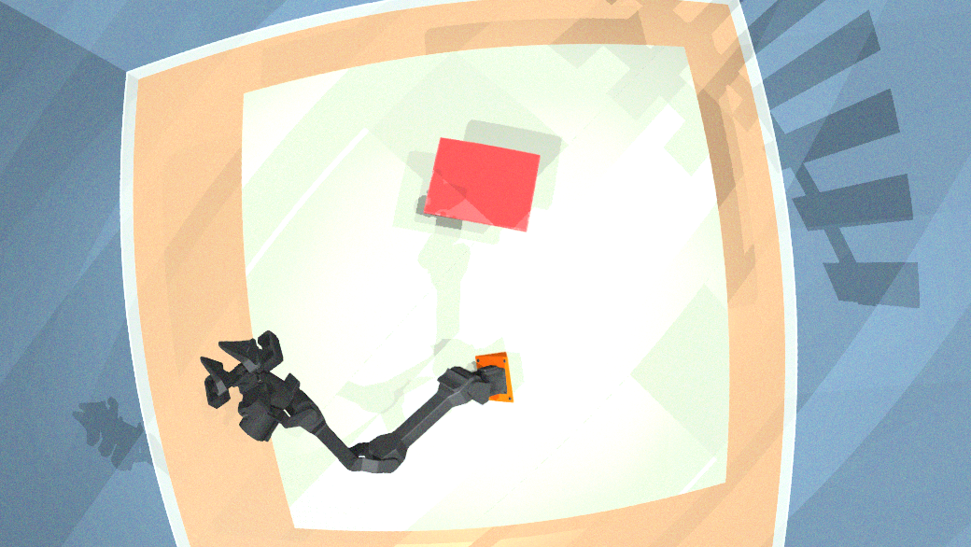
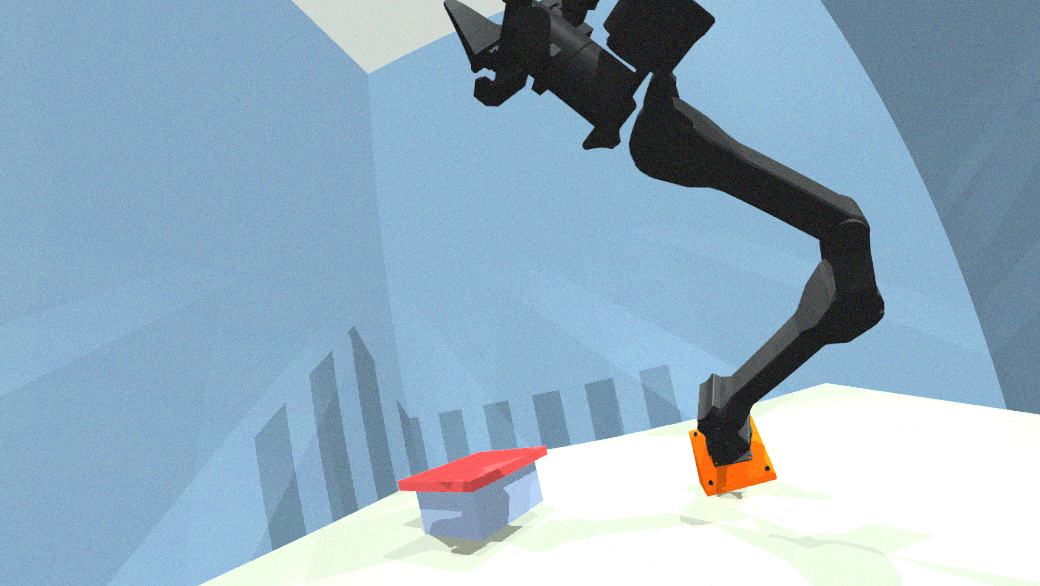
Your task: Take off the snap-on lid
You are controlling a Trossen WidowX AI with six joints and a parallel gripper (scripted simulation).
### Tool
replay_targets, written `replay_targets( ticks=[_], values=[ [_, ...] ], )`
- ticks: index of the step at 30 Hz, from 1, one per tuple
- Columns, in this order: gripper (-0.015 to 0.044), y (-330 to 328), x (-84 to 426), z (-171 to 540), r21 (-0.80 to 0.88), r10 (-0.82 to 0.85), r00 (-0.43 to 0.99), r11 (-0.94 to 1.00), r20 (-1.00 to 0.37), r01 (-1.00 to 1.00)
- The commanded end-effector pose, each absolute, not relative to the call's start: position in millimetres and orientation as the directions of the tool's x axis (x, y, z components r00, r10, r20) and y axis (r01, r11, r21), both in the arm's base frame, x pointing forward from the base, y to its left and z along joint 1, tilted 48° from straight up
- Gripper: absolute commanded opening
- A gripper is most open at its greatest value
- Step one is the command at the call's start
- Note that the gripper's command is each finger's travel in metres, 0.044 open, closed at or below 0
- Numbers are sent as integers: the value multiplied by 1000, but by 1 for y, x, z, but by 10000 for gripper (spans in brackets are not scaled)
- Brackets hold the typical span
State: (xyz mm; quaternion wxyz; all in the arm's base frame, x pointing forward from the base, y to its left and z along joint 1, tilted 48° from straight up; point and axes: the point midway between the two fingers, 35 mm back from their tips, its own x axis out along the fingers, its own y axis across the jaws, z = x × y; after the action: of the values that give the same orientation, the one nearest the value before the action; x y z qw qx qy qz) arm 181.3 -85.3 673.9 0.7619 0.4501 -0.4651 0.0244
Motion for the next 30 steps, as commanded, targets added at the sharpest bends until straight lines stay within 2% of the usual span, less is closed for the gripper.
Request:
replay_targets(
  ticks=[1,5,12,14,22,24,30],
  values=[
    [235,-97,241,630,756,-356,709,532,609,-382],
    [235,-103,272,598,812,-335,787,483,518,-329],
    [235,-119,338,495,944,-262,940,300,219,-137],
    [235,-121,342,484,953,-256,948,281,189,-114],
    [235,-130,371,363,988,-140,979,18,-148,152],
    [235,-130,372,352,984,-126,976,-10,-177,177],
    [235,-124,366,256,876,23,912,-269,-409,400]
  ],
)
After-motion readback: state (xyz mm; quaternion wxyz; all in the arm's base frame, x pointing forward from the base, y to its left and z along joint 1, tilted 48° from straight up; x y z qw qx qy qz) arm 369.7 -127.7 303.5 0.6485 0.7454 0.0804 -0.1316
